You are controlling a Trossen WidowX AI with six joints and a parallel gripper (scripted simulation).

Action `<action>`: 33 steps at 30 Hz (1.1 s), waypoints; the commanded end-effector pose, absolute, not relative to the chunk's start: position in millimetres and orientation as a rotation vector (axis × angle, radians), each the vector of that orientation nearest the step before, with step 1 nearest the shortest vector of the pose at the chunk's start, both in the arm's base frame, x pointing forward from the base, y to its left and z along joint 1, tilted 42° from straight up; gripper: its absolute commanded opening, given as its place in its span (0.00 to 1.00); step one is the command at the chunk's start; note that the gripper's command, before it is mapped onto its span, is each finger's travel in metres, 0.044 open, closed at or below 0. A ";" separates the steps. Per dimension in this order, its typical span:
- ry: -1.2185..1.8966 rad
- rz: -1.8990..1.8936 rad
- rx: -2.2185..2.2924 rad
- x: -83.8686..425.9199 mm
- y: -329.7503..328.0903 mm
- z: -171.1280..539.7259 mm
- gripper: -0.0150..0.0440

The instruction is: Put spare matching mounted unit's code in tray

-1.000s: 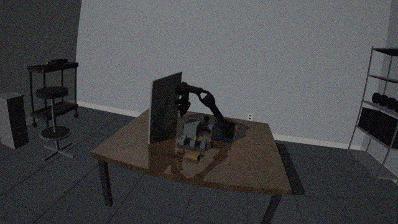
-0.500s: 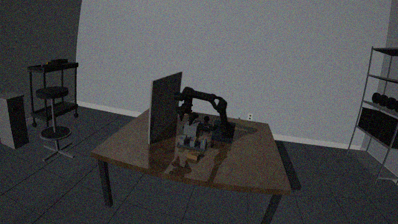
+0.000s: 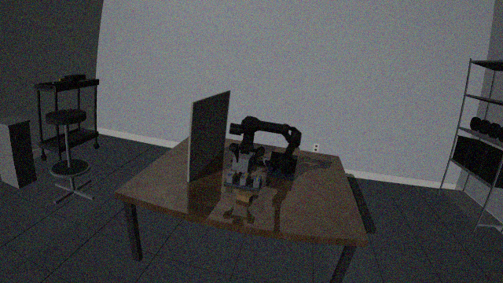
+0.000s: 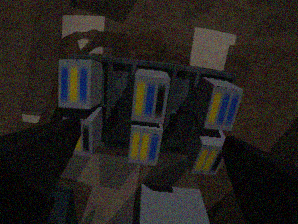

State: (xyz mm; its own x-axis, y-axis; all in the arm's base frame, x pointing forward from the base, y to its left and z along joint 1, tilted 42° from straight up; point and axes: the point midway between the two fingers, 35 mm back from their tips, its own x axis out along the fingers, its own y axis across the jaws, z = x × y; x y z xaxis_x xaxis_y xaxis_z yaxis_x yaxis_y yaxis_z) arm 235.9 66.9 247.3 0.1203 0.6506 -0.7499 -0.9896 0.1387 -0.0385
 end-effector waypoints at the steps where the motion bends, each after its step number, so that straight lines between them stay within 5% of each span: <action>1: 0.658 1.333 -0.635 235.9 75.1 238.5 0.82; 3: 0.659 1.338 -0.636 237.7 84.3 225.4 0.76; 33: 0.661 1.339 -0.640 245.0 109.6 192.9 0.76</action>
